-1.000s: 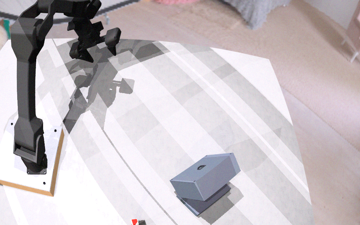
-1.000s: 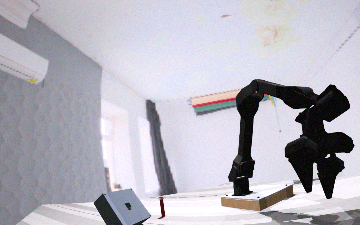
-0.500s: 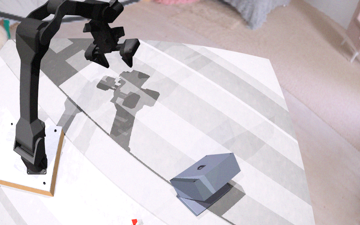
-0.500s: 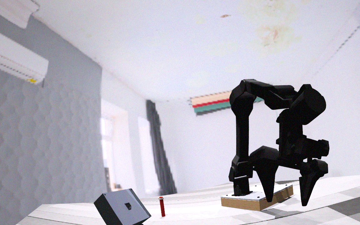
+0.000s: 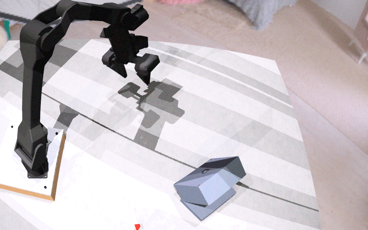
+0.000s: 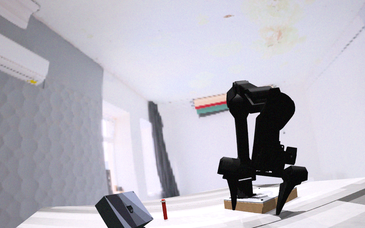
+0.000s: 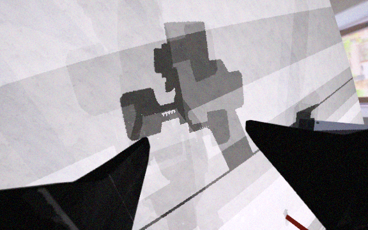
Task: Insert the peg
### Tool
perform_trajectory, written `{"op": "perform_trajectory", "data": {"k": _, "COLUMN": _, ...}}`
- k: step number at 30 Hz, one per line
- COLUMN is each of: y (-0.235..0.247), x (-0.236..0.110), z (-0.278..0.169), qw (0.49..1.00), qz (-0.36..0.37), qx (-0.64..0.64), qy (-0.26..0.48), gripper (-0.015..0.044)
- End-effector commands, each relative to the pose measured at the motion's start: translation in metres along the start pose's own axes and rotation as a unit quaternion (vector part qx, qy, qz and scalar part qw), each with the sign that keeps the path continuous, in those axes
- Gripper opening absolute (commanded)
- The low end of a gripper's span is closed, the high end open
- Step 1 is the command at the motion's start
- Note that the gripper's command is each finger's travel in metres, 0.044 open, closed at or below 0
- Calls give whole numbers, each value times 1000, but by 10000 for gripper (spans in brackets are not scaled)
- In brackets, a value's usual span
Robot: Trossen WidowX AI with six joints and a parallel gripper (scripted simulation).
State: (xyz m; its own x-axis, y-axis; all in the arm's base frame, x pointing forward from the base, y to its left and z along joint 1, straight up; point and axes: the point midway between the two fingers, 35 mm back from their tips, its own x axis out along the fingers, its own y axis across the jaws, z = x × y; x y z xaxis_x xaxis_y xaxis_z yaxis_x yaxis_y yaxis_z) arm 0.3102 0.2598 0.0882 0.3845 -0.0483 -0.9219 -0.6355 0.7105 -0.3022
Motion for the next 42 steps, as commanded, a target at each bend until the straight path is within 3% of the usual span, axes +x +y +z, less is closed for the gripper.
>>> {"op": "perform_trajectory", "data": {"k": 1, "y": -16, "x": 0, "z": -5, "qw": 999, "qz": 1, "qx": 36, "qy": 6, "gripper": 440}}
{"op": "perform_trajectory", "data": {"k": 21, "y": -99, "x": 17, "z": -41, "qw": 973, "qz": -4, "qx": 222, "qy": 57, "gripper": 440}}
{"op": "perform_trajectory", "data": {"k": 42, "y": -173, "x": 26, "z": -97, "qw": 906, "qz": -13, "qx": 410, "qy": 103, "gripper": 440}}
